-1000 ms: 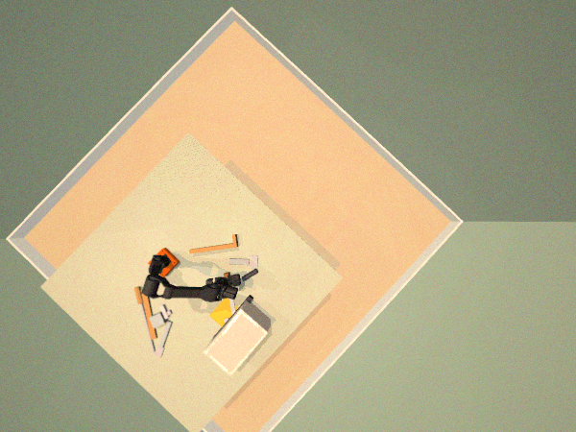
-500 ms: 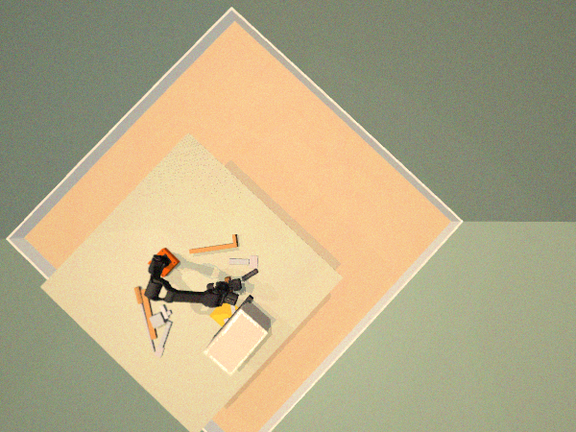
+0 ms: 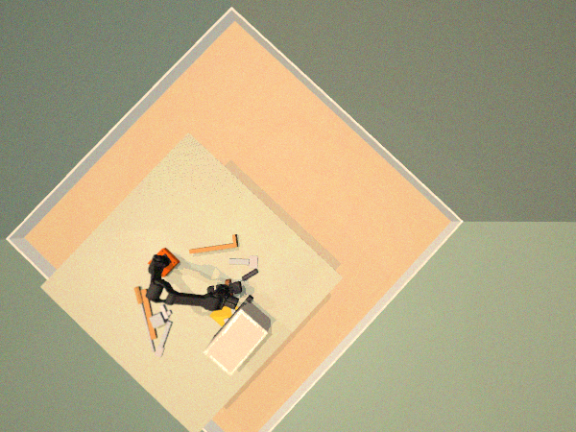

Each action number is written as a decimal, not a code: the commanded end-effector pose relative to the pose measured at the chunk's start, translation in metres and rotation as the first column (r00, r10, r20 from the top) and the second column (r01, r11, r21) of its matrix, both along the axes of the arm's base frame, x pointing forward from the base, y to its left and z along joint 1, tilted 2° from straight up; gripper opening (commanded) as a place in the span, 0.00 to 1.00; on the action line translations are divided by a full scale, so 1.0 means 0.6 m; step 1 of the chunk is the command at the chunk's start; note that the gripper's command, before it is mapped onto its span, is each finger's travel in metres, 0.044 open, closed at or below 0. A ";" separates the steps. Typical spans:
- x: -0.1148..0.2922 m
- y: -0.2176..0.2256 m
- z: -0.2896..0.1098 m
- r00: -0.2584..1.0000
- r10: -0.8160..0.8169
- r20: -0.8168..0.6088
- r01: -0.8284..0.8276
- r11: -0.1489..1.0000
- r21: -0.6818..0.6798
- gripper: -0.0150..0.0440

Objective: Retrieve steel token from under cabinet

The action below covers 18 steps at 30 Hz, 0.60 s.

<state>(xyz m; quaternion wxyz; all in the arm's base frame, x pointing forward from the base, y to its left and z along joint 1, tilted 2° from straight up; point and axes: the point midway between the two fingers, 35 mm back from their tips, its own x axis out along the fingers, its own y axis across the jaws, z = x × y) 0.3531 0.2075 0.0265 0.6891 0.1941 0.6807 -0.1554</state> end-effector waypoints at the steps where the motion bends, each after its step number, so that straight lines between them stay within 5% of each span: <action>1: 0.001 -0.008 -0.001 1.000 0.002 0.004 -0.002 1.000 -0.003 0.25; 18: -0.014 -0.036 -0.003 1.000 0.002 0.003 -0.002 1.000 -0.004 0.25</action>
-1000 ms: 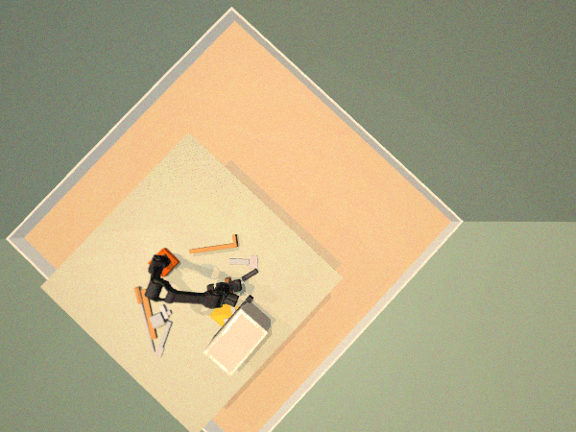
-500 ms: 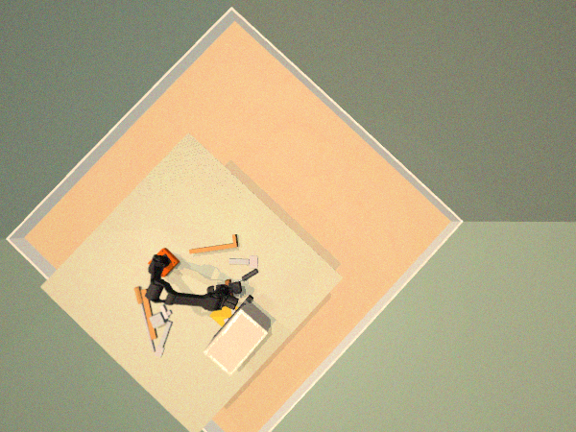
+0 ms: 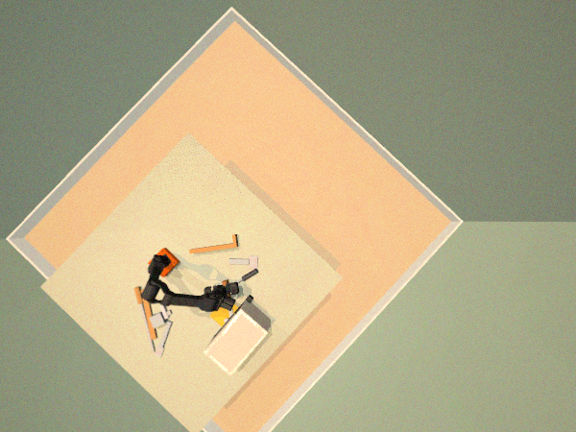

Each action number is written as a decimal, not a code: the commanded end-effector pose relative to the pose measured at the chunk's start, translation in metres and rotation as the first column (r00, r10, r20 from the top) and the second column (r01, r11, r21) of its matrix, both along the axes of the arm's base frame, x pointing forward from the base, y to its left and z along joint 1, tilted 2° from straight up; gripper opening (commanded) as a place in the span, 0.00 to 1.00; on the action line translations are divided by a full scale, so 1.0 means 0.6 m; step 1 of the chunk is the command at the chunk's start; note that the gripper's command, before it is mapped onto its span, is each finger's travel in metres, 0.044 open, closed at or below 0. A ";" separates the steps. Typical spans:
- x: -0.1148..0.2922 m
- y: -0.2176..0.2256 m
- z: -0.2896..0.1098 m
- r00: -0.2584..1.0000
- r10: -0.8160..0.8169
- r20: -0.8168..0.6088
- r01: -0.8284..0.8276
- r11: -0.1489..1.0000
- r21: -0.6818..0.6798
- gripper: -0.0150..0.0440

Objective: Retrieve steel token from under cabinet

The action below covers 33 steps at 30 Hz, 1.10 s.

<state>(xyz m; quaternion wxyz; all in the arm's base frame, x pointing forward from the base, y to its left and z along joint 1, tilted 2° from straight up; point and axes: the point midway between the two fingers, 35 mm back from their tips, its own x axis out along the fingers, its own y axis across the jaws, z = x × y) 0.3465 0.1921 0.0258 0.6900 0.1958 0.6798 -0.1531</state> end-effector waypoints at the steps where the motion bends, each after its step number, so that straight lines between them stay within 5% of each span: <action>1: -0.004 -0.012 -0.003 1.000 0.001 -0.001 -0.001 1.000 -0.009 0.25; 33: -0.066 0.019 -0.004 1.000 0.001 -0.005 -0.001 1.000 -0.007 0.25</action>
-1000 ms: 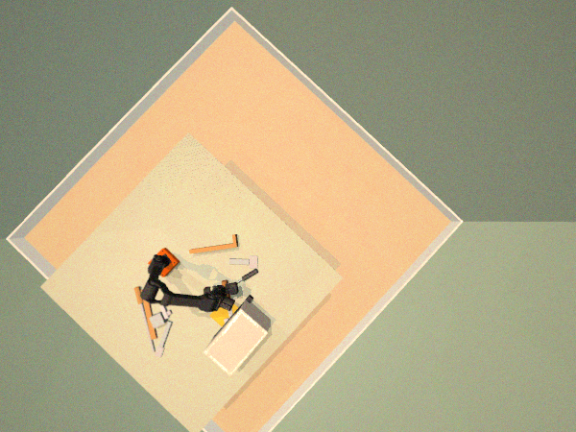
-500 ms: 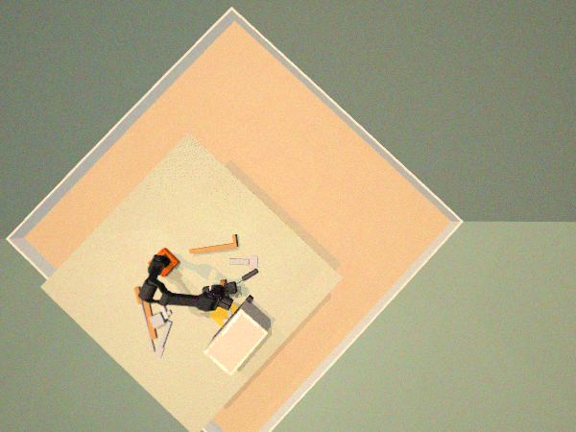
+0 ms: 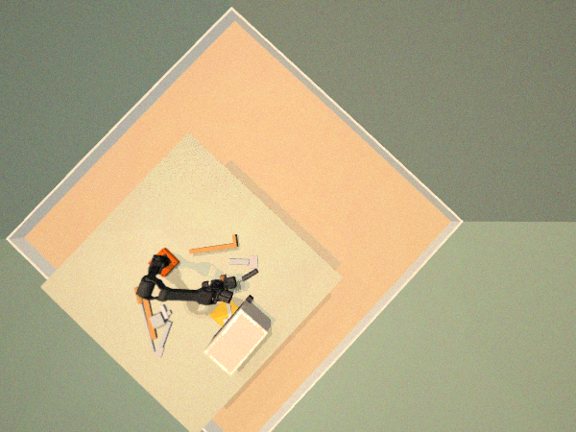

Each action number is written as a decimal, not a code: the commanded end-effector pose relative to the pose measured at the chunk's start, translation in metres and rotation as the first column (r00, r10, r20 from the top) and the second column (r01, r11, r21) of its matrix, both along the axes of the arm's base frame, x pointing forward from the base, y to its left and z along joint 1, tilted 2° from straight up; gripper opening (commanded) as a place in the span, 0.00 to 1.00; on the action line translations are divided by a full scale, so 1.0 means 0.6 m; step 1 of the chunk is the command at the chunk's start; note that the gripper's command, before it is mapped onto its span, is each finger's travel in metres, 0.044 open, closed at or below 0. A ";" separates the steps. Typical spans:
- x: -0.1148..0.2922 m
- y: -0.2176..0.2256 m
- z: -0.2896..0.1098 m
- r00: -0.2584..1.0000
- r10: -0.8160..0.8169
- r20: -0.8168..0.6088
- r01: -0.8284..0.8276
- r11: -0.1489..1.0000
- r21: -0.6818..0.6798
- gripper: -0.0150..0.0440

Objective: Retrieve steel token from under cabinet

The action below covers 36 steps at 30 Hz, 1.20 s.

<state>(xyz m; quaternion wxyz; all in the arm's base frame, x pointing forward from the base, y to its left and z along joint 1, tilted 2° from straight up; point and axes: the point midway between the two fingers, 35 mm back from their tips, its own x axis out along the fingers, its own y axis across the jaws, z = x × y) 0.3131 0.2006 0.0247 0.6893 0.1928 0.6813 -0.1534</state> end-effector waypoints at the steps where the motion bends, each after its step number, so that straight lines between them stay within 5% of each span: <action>1: -0.013 0.006 -0.002 1.000 -0.003 -0.001 0.003 1.000 -0.003 0.25; 36: -0.101 0.064 -0.002 1.000 -0.003 -0.006 0.003 1.000 0.000 0.25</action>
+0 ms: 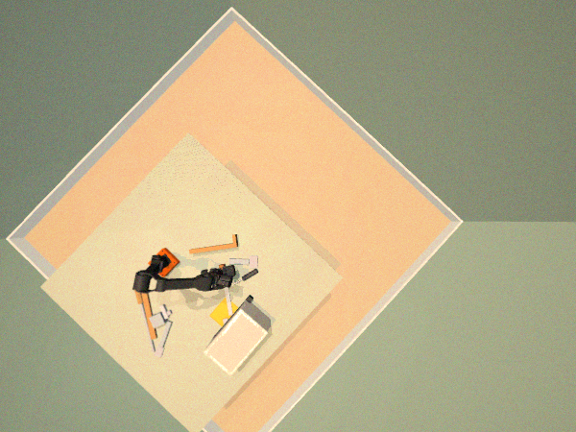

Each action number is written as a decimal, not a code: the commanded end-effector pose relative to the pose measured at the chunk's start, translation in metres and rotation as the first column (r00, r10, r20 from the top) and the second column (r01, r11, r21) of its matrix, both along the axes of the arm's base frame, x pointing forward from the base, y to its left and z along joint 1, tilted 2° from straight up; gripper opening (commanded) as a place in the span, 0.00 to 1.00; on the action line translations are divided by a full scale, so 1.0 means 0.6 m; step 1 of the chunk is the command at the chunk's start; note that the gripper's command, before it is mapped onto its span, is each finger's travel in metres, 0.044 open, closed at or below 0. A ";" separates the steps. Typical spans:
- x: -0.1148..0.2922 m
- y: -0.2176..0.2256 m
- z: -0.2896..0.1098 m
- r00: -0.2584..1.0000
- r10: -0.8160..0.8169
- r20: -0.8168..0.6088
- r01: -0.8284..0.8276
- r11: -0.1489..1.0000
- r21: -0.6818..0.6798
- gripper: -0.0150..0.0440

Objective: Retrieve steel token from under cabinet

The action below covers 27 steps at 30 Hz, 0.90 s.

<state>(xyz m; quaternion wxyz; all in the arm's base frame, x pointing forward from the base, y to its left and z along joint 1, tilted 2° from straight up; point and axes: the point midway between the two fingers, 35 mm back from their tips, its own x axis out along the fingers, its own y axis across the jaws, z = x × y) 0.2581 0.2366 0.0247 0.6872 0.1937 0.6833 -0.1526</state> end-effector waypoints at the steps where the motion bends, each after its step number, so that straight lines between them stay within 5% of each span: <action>1: -0.012 0.005 -0.002 1.000 -0.003 -0.001 0.003 1.000 -0.003 0.25; 27: -0.057 0.034 0.005 1.000 0.005 -0.004 -0.005 1.000 -0.001 0.25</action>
